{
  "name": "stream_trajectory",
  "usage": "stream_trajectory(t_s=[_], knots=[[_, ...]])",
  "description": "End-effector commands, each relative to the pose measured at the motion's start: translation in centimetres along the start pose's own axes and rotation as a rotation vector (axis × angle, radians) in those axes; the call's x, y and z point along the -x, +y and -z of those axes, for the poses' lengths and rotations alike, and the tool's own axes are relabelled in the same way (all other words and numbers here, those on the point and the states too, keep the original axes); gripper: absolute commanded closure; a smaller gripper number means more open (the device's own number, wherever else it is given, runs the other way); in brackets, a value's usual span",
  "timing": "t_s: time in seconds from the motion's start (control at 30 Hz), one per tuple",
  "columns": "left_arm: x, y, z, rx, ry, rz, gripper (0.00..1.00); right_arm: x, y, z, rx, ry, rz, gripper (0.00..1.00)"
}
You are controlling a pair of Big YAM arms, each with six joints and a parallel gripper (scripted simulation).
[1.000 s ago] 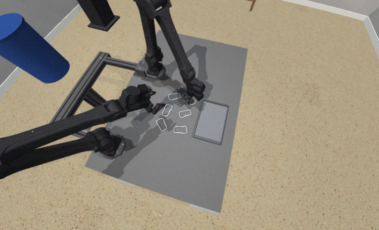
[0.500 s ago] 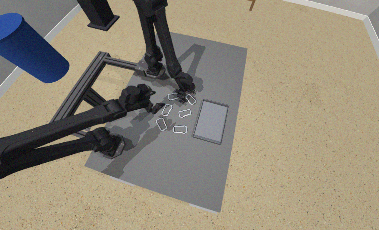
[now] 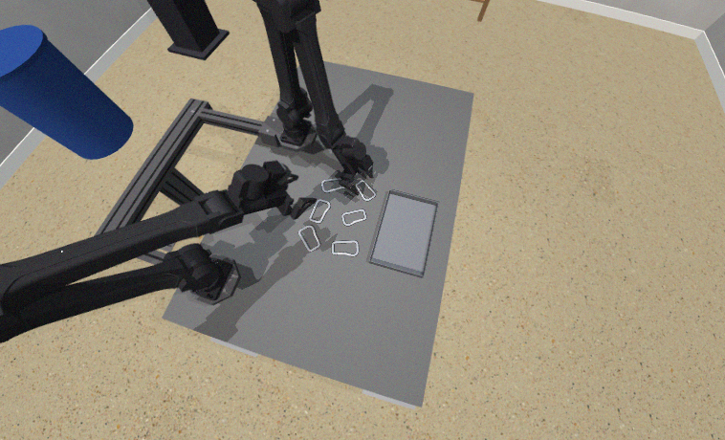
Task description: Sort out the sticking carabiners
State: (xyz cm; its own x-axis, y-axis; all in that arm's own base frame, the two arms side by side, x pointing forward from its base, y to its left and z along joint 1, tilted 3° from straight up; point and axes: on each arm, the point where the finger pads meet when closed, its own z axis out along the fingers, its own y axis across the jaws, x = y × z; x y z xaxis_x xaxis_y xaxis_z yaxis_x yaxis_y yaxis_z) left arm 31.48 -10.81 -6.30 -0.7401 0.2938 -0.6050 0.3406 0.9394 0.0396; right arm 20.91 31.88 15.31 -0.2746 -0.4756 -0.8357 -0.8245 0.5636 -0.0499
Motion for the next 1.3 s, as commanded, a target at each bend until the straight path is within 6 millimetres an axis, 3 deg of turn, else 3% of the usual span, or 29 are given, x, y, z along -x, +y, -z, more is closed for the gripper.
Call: stream_trajectory(t_s=[0.0,0.03,0.07,0.13,0.17,0.23,0.4,0.63,0.7,0.73,0.9,1.1,1.2,1.27], knots=[[0.7,-0.1,0.0,0.002,-0.026,0.009,0.0,2.9,0.0,-0.2,0.0,-0.053,-0.002,0.0],[0.7,-0.1,0.0,0.002,-0.026,0.009,0.0,2.9,0.0,-0.2,0.0,-0.053,-0.002,0.0],[0.5,-0.5,0.0,-0.006,-0.014,-0.006,0.11,2.9,0.0,-0.2,0.0,-0.053,-0.002,0.0],[0.5,-0.5,0.0,-0.006,-0.014,-0.006,0.11,2.9,0.0,-0.2,0.0,-0.053,-0.002,0.0],[0.9,-0.7,-0.2,-0.009,-0.013,-0.037,0.17,4.6,-0.6,0.0,-0.012,-0.077,0.012,0.0],[0.6,-1.3,-0.3,-0.021,0.012,-0.091,0.17,4.2,-1.0,0.0,-0.015,-0.06,0.063,0.0],[1.2,-4.9,-0.6,-0.089,0.078,-0.313,0.17,0.9,-3.6,0.3,0.018,0.066,0.246,0.0],[0.5,-10.2,-0.3,-0.186,0.221,-0.623,0.17,-4.3,-7.2,3.3,0.183,0.194,0.422,0.0],[0.5,-10.2,-0.3,-0.186,0.221,-0.623,0.17,-4.3,-7.2,3.3,0.183,0.194,0.422,0.0],[0.3,-10.8,0.0,-0.2,0.246,-0.672,0.17,-5.4,-7.6,3.7,0.22,0.212,0.441,0.0],[-0.4,-13.6,1.3,-0.258,0.358,-0.884,0.17,-7.6,-8.4,7.1,0.36,0.174,0.463,0.0],[-4.7,-17.0,3.0,-0.356,0.482,-1.129,0.17,-8.1,-8.6,10.5,0.442,0.05,0.408,0.0],[-6.3,-17.9,3.6,-0.386,0.518,-1.2,0.17,-7.8,-8.7,11.6,0.45,-0.006,0.377,0.0],[-6.3,-17.9,3.6,-0.386,0.518,-1.2,0.17,-7.8,-8.7,11.6,0.45,-0.006,0.377,0.0]])
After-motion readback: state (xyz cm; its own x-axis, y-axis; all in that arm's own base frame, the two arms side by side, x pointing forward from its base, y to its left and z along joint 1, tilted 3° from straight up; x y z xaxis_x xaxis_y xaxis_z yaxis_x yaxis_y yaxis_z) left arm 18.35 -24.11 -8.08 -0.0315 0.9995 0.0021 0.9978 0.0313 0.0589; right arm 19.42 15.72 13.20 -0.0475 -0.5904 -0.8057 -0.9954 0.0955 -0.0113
